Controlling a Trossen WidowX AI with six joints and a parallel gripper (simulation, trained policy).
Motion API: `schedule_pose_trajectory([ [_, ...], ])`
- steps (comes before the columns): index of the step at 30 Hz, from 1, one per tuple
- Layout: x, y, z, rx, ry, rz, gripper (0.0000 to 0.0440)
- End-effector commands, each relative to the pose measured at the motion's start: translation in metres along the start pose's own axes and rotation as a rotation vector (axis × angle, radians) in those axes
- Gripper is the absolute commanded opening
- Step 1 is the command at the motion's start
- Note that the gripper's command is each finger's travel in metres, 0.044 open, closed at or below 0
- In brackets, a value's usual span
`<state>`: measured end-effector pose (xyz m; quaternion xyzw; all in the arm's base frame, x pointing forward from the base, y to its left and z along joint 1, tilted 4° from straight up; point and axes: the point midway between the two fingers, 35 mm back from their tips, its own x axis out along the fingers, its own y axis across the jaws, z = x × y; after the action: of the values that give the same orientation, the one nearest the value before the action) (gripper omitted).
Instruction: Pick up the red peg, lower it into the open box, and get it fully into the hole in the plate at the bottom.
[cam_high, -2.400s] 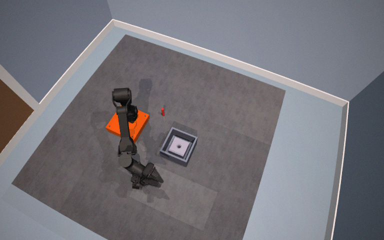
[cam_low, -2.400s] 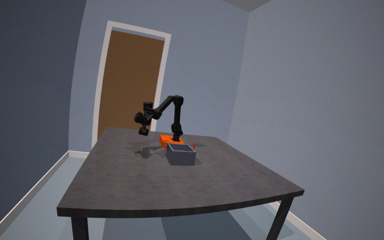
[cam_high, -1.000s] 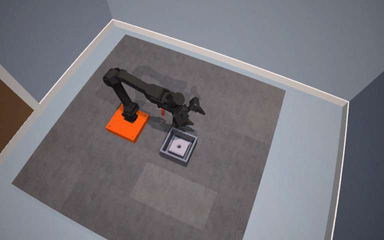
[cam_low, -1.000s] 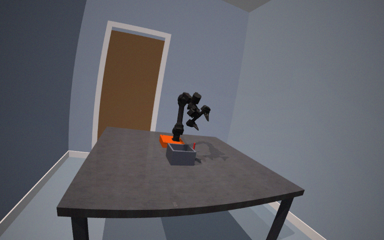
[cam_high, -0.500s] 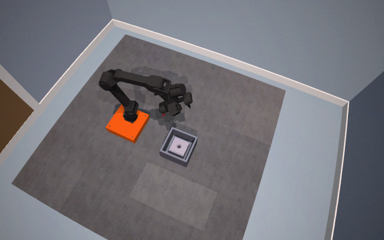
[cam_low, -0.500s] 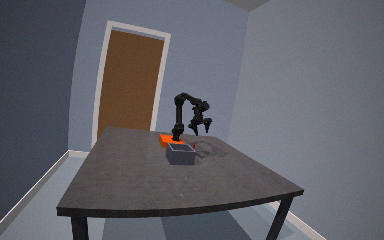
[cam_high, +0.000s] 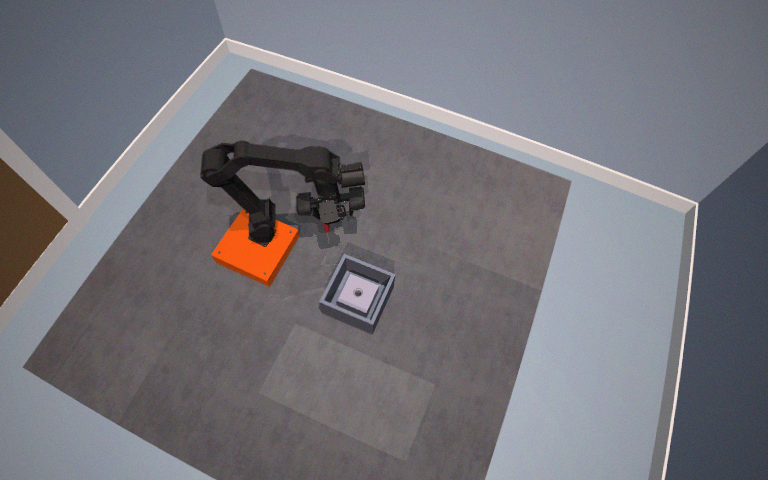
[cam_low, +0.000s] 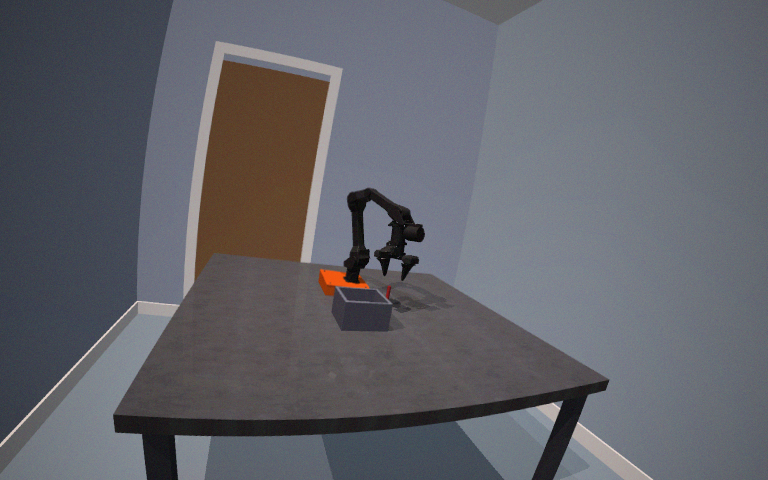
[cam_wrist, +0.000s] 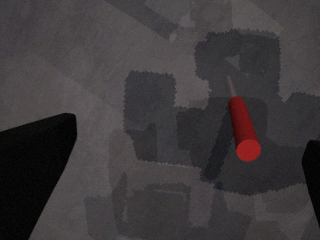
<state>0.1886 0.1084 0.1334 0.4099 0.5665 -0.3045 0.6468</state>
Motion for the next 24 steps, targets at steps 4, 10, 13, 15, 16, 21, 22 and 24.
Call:
schedule_pose_trajectory([
  [4, 0.027, -0.016, -0.010, -0.012, -0.016, -0.076, 0.0440],
  [10, 0.055, -0.018, -0.015, -0.019, -0.018, -0.072, 0.0440],
  [13, 0.069, -0.020, -0.017, -0.017, -0.018, -0.060, 0.0440],
  [15, 0.078, -0.021, -0.018, -0.014, -0.016, -0.052, 0.0440],
  [16, 0.082, -0.021, -0.018, -0.012, -0.015, -0.048, 0.0440],
  [21, 0.099, -0.024, -0.021, 0.005, -0.010, -0.036, 0.0422],
  [22, 0.102, -0.025, -0.021, 0.011, -0.007, -0.038, 0.0403],
  [24, 0.105, -0.029, -0.022, 0.021, 0.000, -0.050, 0.0356],
])
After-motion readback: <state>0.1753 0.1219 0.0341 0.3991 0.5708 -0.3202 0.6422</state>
